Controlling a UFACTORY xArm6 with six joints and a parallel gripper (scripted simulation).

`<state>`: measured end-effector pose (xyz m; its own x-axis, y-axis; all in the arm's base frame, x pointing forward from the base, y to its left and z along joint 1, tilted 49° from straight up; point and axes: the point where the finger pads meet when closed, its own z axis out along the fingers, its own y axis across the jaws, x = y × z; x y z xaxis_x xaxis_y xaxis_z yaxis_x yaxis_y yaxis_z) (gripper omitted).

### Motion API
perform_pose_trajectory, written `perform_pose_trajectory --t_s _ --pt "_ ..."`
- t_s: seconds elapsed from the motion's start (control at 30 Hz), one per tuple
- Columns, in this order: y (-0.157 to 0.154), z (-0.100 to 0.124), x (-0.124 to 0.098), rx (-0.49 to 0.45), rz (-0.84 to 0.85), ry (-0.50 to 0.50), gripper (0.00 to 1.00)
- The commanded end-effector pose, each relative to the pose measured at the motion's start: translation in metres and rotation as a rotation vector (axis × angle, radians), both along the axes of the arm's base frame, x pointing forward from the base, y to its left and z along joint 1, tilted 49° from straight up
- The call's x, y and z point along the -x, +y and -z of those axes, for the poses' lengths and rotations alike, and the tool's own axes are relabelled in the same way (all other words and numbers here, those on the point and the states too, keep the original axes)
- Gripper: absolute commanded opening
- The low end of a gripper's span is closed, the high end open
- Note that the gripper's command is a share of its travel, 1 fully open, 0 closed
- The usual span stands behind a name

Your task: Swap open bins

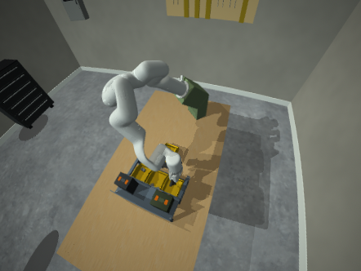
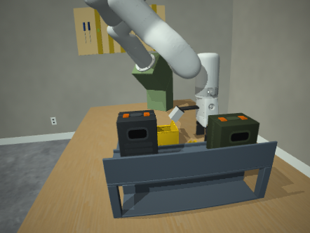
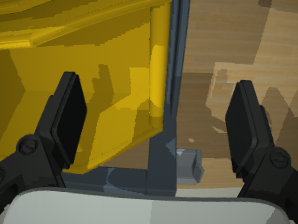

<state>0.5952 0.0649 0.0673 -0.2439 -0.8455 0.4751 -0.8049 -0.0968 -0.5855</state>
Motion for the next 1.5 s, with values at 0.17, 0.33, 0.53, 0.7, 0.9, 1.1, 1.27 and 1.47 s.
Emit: perform_pose_trajectory --t_s 0.17,0.33,0.53,0.7,0.9,1.1,1.27,1.47 --pt "0.001 -0.001 -0.001 -0.001 -0.002 -0.002 0.95" --pt "0.0 0.0 -0.002 -0.001 -0.002 -0.002 0.95" --pt "-0.001 0.002 -0.003 -0.001 -0.002 -0.002 0.95" --pt "-0.003 0.004 -0.005 -0.001 -0.002 -0.002 0.95" --pt "-0.005 0.006 -0.007 -0.001 -0.002 -0.002 0.95" --pt "-0.007 0.009 -0.009 -0.001 -0.002 -0.002 0.95" --pt "-0.008 0.01 -0.01 -0.001 -0.002 -0.002 0.95" --pt "-0.009 0.011 -0.011 -0.001 -0.002 -0.002 0.95"
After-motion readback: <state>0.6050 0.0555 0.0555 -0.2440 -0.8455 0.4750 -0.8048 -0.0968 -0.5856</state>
